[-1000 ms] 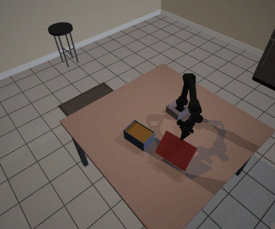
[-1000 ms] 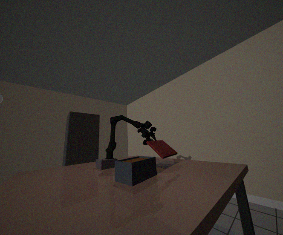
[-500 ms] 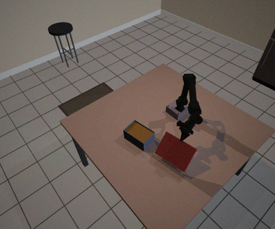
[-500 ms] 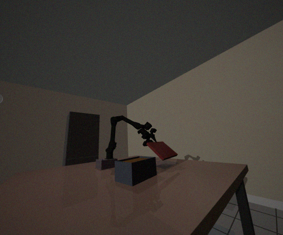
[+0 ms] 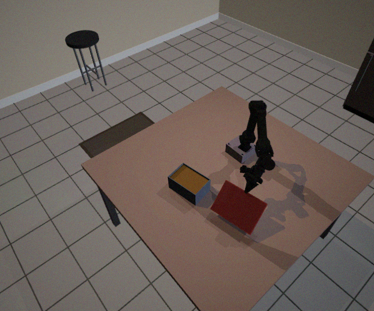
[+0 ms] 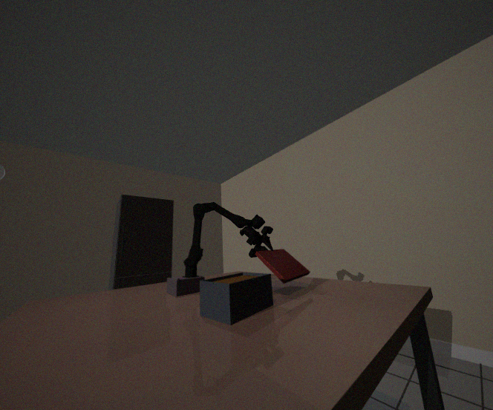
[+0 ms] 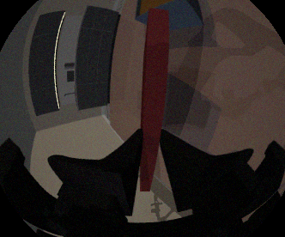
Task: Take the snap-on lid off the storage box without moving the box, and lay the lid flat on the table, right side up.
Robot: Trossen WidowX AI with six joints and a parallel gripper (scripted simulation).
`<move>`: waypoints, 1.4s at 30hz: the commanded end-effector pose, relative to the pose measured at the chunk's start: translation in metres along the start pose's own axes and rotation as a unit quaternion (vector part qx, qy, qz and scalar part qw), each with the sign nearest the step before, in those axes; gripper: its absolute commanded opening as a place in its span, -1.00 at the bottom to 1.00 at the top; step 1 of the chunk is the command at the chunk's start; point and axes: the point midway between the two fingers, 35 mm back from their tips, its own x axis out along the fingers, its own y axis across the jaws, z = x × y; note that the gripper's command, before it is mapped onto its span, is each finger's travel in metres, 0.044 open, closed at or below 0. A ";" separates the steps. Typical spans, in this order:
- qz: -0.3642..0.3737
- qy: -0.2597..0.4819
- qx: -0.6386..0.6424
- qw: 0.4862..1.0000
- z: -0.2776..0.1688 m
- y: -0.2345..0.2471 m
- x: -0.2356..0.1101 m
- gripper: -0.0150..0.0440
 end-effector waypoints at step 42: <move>0.004 -0.004 0.003 1.000 0.001 -0.027 0.024 -0.49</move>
